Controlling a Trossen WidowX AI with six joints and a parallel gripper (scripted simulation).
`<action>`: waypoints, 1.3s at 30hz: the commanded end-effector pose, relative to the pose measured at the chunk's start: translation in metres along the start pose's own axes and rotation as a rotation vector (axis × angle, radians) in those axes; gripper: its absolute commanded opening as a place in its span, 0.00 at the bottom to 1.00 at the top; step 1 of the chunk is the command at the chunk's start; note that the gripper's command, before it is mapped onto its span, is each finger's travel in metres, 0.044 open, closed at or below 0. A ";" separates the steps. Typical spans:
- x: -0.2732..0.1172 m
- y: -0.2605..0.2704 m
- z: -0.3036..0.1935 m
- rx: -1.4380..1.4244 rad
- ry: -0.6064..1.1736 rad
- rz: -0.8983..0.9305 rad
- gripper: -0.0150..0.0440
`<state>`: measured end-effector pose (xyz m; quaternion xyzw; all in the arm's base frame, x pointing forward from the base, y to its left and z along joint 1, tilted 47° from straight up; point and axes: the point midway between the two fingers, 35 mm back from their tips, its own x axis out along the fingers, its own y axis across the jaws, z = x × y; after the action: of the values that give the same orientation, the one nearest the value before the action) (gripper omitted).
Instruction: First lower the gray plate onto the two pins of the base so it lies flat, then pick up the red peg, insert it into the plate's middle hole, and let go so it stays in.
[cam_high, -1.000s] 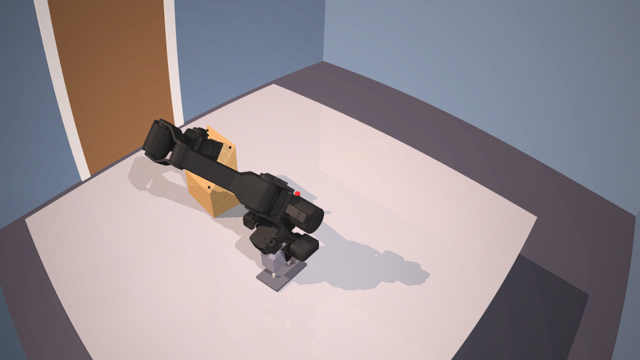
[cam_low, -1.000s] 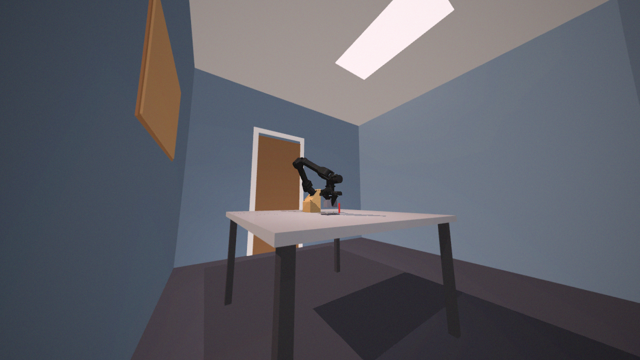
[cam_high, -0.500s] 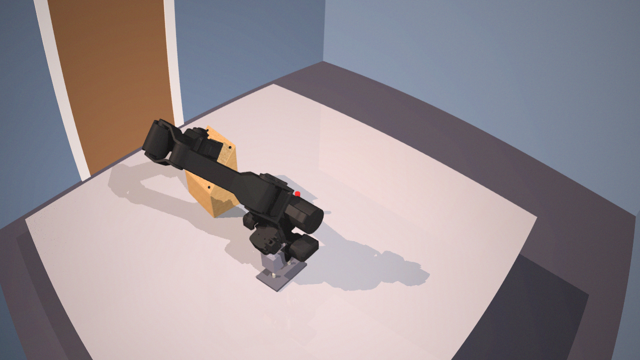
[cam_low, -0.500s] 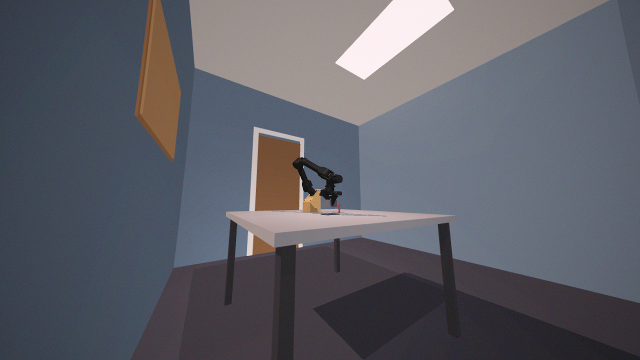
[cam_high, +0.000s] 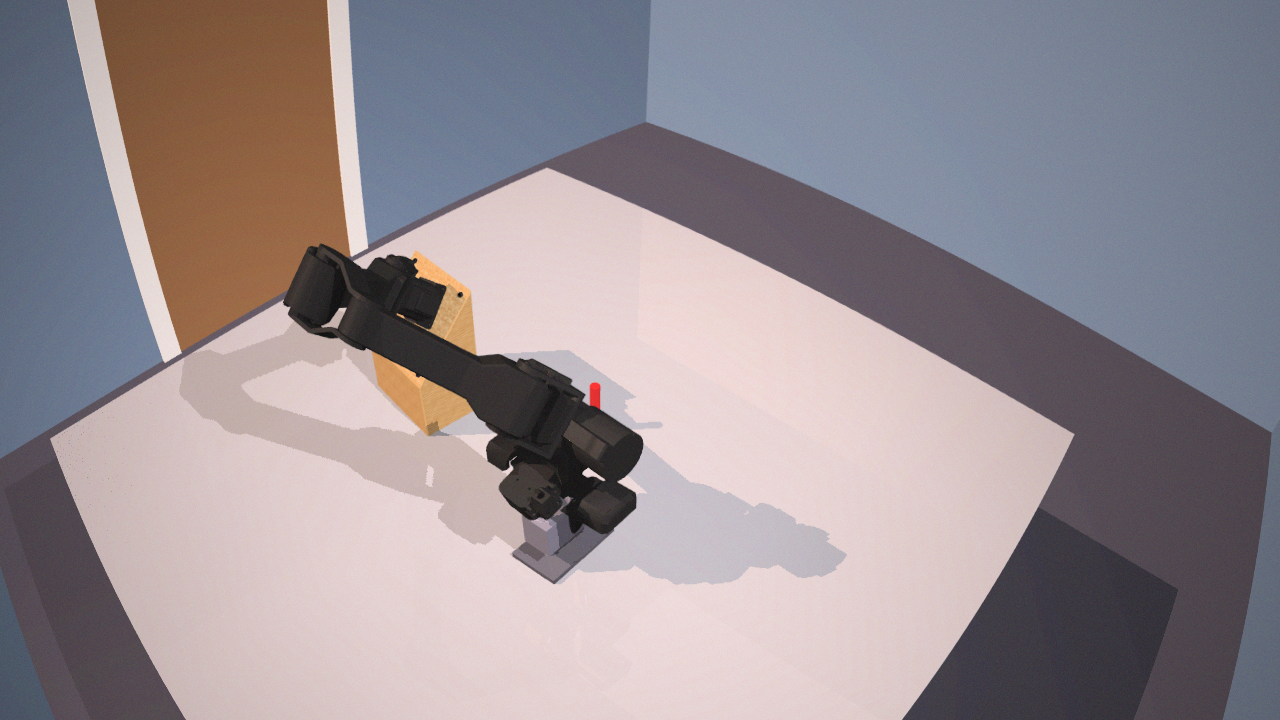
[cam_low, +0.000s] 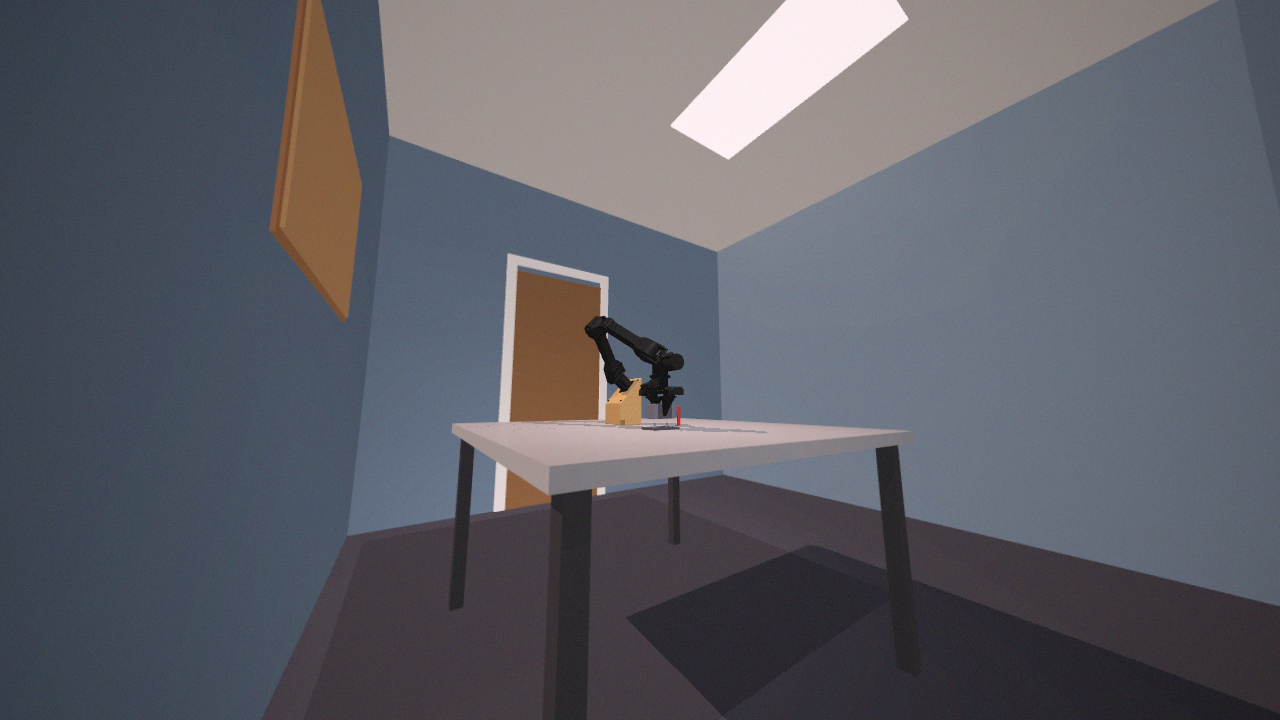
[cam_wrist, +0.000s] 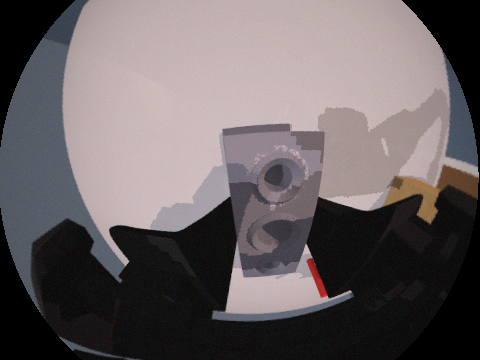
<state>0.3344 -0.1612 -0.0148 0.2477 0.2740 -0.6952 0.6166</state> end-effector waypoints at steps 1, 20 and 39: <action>0.007 -0.001 -0.001 -0.007 -0.005 -0.005 0.25; 0.027 -0.002 -0.001 -0.008 -0.006 -0.005 0.25; 0.029 -0.001 0.000 -0.008 -0.006 -0.005 0.25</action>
<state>0.3299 -0.1813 -0.0337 0.2447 0.2746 -0.6968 0.6158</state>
